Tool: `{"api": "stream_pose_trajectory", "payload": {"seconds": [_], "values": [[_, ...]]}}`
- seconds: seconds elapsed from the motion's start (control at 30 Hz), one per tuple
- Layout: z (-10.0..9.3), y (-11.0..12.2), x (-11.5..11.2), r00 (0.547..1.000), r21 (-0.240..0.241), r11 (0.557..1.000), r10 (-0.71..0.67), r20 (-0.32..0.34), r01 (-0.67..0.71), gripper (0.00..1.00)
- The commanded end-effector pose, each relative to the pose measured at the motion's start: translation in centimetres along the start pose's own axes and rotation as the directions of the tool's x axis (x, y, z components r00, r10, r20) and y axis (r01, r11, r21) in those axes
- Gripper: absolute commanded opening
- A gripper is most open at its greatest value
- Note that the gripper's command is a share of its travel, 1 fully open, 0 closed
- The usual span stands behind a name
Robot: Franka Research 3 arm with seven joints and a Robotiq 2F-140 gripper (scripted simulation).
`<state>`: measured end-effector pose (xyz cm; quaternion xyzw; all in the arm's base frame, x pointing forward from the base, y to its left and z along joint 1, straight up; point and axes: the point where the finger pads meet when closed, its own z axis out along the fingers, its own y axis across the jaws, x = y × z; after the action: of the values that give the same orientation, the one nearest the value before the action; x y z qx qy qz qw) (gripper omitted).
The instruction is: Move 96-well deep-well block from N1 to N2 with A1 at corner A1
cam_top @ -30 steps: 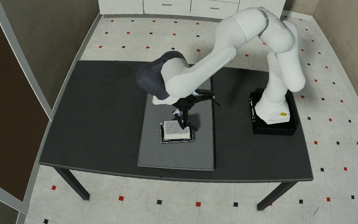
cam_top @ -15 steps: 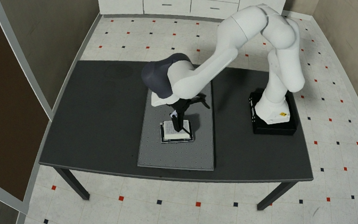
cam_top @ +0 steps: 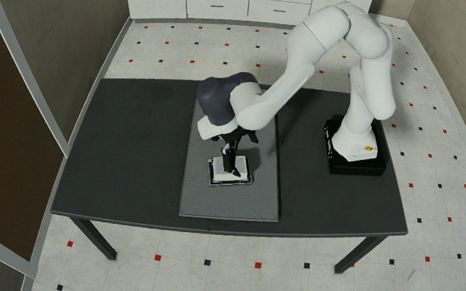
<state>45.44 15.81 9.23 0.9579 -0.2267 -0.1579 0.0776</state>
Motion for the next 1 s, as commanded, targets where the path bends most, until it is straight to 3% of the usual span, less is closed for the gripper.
{"api": "stream_pose_trajectory", "payload": {"seconds": [0.0, 0.2, 0.33, 0.4, 0.6, 0.97], "values": [[0.2, -1.2, 2.6, 0.967, 0.078, 0.968, -0.229, -0.110, 0.238, 1.00], [0.7, -1.3, 4.0, 0.926, 0.083, 0.934, -0.327, -0.188, 0.346, 1.00], [1.1, -1.3, 5.1, 0.871, 0.072, 0.892, -0.416, -0.262, 0.447, 1.00], [1.1, -1.3, 5.1, 0.871, 0.072, 0.892, -0.416, -0.262, 0.447, 1.00], [1.3, -1.3, 6.1, 0.802, 0.046, 0.841, -0.496, -0.333, 0.540, 1.00], [1.3, -1.3, 6.3, 0.787, 0.040, 0.830, -0.511, -0.346, 0.556, 1.00]]}}
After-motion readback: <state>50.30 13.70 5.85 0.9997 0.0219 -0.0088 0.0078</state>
